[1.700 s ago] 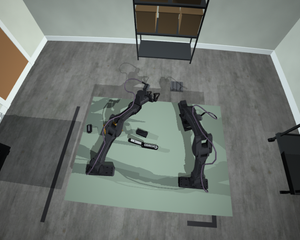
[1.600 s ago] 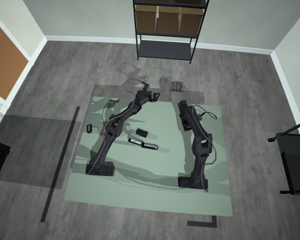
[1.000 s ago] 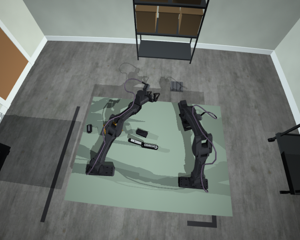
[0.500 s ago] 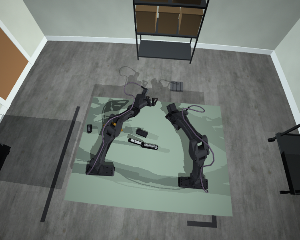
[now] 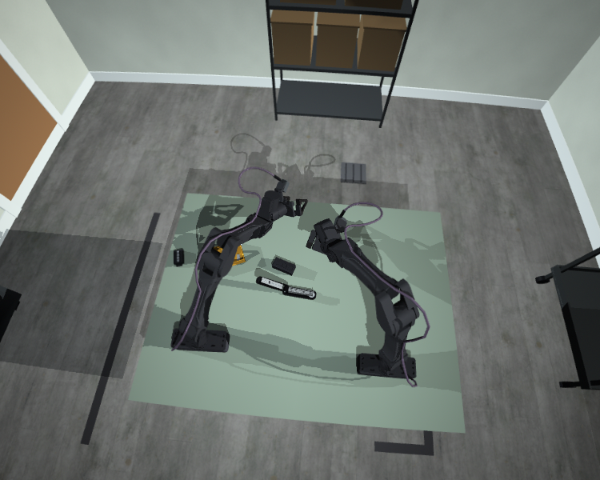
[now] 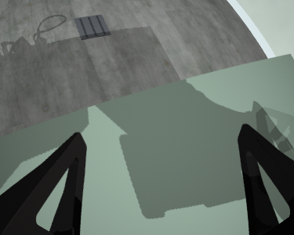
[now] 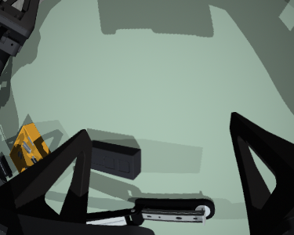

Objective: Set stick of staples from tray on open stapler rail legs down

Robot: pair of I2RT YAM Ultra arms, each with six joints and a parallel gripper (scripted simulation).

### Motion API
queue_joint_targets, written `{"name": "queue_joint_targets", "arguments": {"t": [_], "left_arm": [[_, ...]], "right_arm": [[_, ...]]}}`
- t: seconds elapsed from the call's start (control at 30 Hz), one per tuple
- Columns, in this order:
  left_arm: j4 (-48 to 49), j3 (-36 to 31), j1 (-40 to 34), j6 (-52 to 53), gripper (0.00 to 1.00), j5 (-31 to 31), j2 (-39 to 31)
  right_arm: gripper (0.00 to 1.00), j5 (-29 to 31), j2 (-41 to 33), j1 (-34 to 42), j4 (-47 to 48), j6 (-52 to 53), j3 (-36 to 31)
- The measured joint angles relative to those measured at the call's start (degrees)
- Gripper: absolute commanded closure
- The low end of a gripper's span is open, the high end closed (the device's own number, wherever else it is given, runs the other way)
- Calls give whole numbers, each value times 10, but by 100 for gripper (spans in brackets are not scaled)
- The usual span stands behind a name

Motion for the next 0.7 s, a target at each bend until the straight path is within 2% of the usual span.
{"name": "queue_joint_targets", "arguments": {"t": [0.7], "left_arm": [[-1, -254, 26, 33, 0, -41, -180]], "right_arm": [[0, -37, -85, 125, 288, -297, -148]]}}
